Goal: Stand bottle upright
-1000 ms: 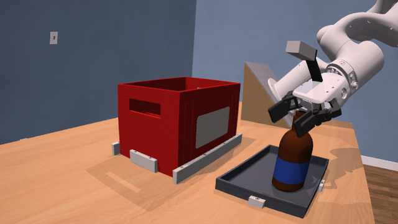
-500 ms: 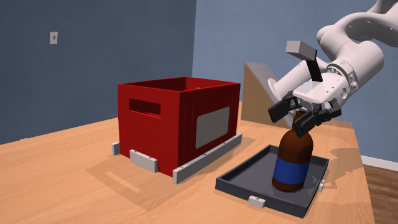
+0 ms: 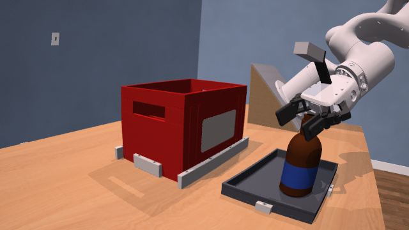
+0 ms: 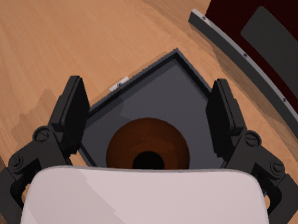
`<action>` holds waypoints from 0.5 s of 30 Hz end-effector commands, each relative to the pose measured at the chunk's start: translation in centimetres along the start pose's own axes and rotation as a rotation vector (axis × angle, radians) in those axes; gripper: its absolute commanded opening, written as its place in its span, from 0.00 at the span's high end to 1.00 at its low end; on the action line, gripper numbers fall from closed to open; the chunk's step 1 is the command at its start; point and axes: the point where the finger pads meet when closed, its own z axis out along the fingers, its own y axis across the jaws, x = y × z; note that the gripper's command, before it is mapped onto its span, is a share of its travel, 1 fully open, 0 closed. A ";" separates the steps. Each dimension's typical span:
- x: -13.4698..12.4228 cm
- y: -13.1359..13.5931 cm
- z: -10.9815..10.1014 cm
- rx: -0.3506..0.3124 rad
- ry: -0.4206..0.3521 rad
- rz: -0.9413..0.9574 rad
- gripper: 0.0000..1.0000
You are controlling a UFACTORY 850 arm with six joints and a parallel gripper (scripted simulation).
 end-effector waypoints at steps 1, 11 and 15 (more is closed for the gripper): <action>0.1 -0.1 0.0 0.001 0.001 0.001 0.00; 0.3 -0.1 -0.2 0.001 0.001 0.001 0.00; 0.6 -0.1 -0.3 0.001 0.001 0.001 0.00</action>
